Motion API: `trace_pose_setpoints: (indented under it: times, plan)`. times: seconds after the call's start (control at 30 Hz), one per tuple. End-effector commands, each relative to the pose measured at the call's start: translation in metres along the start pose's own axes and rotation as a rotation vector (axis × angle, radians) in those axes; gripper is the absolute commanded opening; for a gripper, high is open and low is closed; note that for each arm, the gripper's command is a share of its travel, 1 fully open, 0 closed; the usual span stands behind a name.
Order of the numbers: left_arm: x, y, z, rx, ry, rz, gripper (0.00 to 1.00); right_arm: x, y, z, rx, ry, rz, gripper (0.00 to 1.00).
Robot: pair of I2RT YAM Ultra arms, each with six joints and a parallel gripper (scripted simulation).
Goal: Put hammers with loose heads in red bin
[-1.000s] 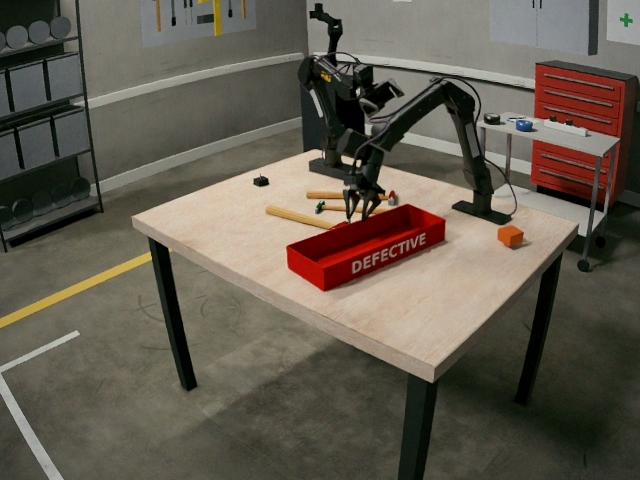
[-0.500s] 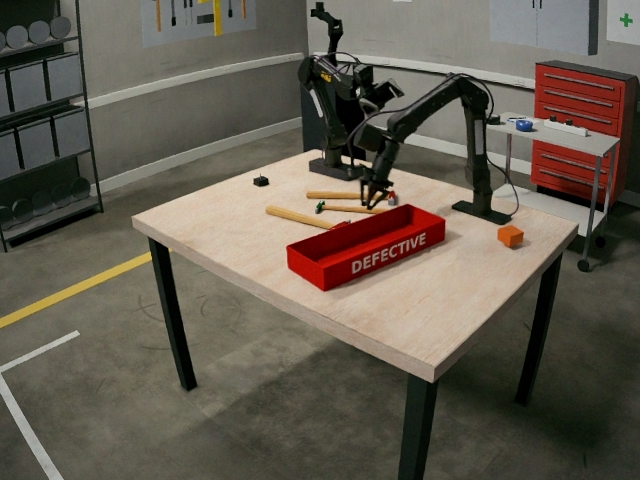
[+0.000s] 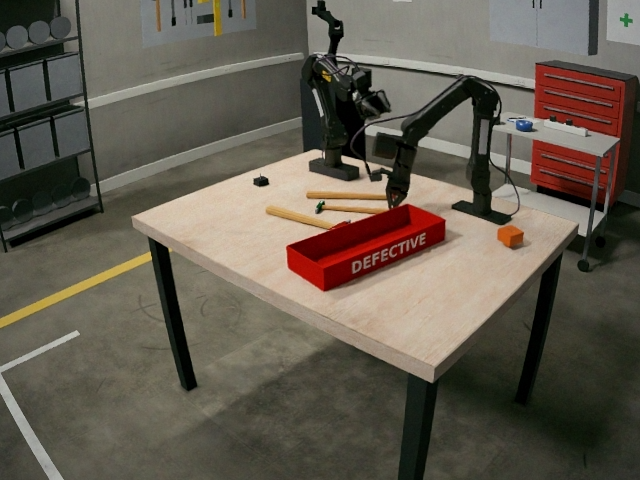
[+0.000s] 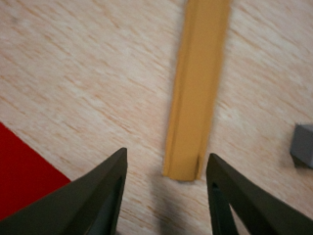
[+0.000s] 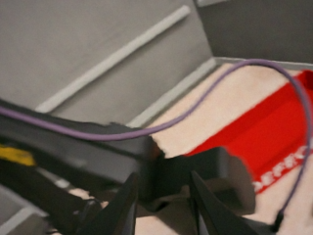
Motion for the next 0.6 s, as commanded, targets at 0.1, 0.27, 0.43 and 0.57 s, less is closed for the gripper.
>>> trace_pose_setpoints:
  times: [0.1,0.27,0.43,0.57]
  plan:
    - [-0.008,0.003,-0.010,0.052,0.016,-0.028,0.47,0.035,-0.033,-0.065,-0.078,0.298,0.108,0.37]
    - [-0.009,0.001,-0.010,0.053,0.013,-0.035,0.47,0.045,-0.020,-0.108,-0.093,0.467,0.290,0.37]
    - [-0.009,0.001,-0.010,0.053,0.013,-0.035,0.47,0.045,-0.008,-0.129,-0.097,0.545,0.414,0.37]
    - [-0.008,0.001,-0.010,0.053,0.013,-0.035,0.47,0.041,0.012,-0.164,-0.078,0.671,0.630,0.37]
Point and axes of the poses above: on each arm, the point where the finger pads meet when closed, its own x axis out along the fingers, its own z axis across the jaws, y = z × x, the point moved 10 cm from there along -x, back along the fingers, and after that the axes turned 10 degrees about x, right-handed, at the moved point
